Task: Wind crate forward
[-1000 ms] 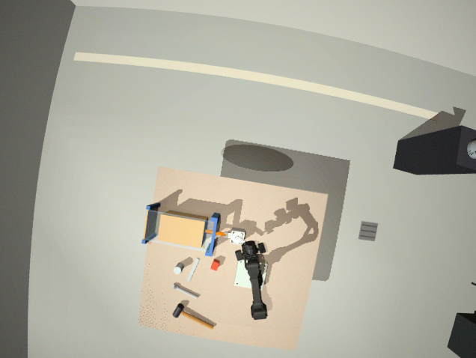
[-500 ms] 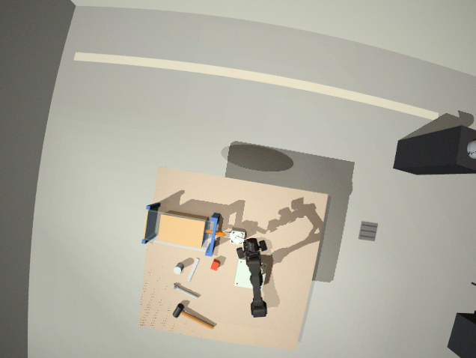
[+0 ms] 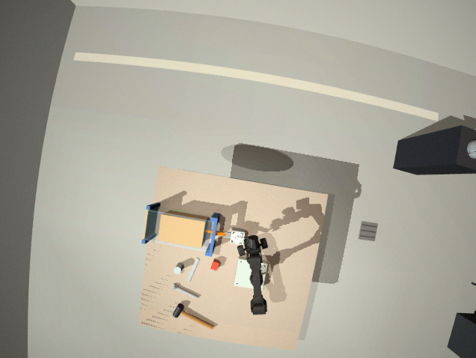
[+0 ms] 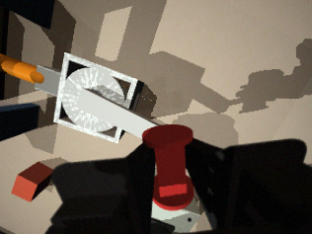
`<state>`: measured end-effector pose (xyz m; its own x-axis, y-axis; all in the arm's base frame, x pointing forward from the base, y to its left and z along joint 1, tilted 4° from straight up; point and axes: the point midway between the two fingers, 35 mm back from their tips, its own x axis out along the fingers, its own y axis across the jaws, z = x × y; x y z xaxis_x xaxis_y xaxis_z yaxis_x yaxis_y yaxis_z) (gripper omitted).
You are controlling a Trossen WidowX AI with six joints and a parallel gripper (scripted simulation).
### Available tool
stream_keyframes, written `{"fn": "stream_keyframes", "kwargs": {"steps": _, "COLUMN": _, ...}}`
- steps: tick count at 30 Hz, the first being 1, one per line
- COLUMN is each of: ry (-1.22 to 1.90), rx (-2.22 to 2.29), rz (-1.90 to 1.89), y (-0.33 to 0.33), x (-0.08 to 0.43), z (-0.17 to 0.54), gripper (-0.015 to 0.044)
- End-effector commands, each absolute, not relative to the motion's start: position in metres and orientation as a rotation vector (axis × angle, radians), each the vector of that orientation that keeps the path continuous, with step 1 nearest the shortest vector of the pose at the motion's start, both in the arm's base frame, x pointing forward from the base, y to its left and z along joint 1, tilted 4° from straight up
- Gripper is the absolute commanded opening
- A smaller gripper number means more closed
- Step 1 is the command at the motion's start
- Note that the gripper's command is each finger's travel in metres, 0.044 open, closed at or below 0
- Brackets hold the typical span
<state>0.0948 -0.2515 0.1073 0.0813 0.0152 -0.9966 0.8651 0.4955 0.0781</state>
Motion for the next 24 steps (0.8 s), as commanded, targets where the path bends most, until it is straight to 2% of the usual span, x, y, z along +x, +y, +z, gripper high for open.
{"fn": "stream_keyframes", "kwargs": {"steps": 1, "ry": 1.37, "rx": 0.851, "rz": -0.779, "y": -0.263, "x": 0.093, "z": 0.096, "gripper": 0.0}}
{"fn": "stream_keyframes", "kwargs": {"steps": 24, "ry": 1.368, "rx": 0.849, "rz": -0.78, "y": -0.296, "x": 0.105, "z": 0.097, "gripper": 0.0}}
